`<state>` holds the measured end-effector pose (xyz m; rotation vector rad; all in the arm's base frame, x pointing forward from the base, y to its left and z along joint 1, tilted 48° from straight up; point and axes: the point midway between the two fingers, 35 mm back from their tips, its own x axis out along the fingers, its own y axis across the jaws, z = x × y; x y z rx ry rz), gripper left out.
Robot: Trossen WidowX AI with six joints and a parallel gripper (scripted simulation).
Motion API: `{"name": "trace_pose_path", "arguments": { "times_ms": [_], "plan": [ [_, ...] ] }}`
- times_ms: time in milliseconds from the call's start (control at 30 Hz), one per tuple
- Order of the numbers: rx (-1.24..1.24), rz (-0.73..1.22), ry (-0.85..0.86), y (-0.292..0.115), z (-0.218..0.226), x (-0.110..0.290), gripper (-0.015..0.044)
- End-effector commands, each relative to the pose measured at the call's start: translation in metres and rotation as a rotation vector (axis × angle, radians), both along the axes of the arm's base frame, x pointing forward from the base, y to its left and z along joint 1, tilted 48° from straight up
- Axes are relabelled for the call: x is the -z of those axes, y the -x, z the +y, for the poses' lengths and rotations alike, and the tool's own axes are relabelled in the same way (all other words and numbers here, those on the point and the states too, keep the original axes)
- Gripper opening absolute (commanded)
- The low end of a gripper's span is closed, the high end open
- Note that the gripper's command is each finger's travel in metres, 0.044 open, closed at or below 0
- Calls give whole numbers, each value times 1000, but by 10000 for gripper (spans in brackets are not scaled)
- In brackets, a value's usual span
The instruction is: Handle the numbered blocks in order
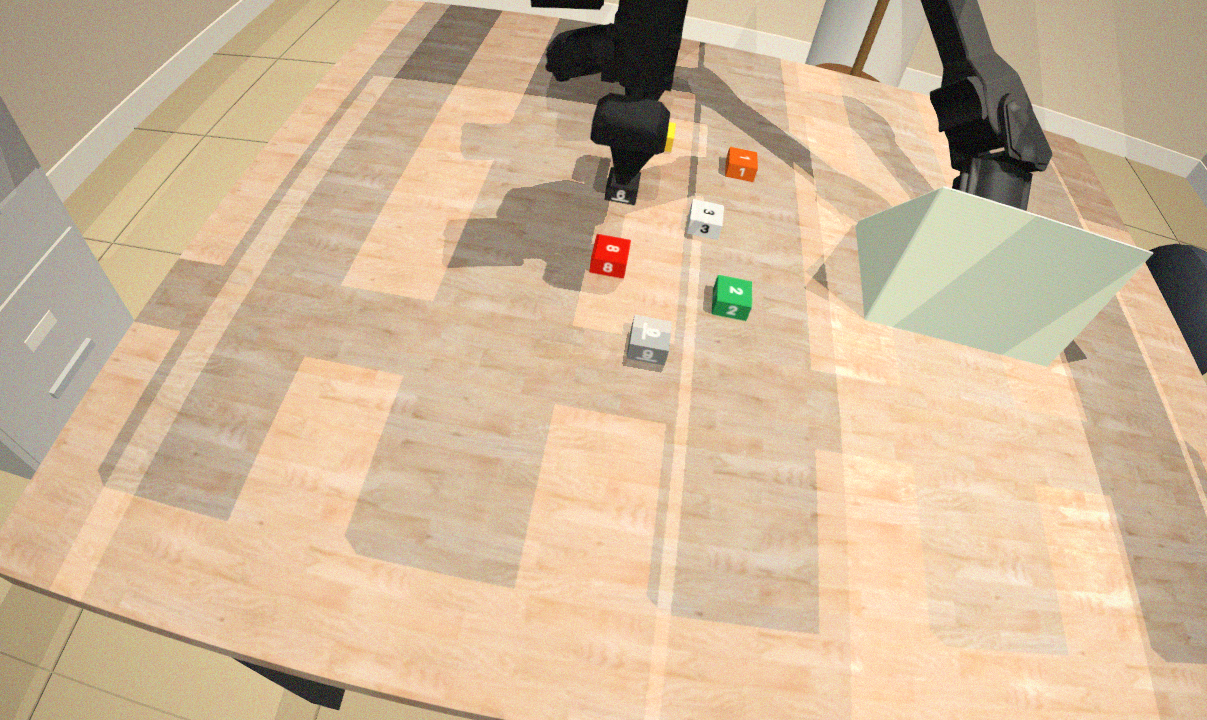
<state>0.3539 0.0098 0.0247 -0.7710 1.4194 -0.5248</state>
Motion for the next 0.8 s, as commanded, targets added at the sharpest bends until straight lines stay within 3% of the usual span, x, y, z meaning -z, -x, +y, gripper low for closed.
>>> {"name": "trace_pose_path", "arguments": {
  "times_ms": [0, 133, 267, 533, 767],
  "plan": [
    [7, -1, -7, 1, 17, -15, 321],
    [8, 0, -7, 8, 57, -52, 216],
    [8, 0, -6, 9, 59, -54, 120],
    [8, 0, -7, 9, 61, -52, 120],
    [8, -1, -11, 15, 126, 19, 120]
  ]
}}
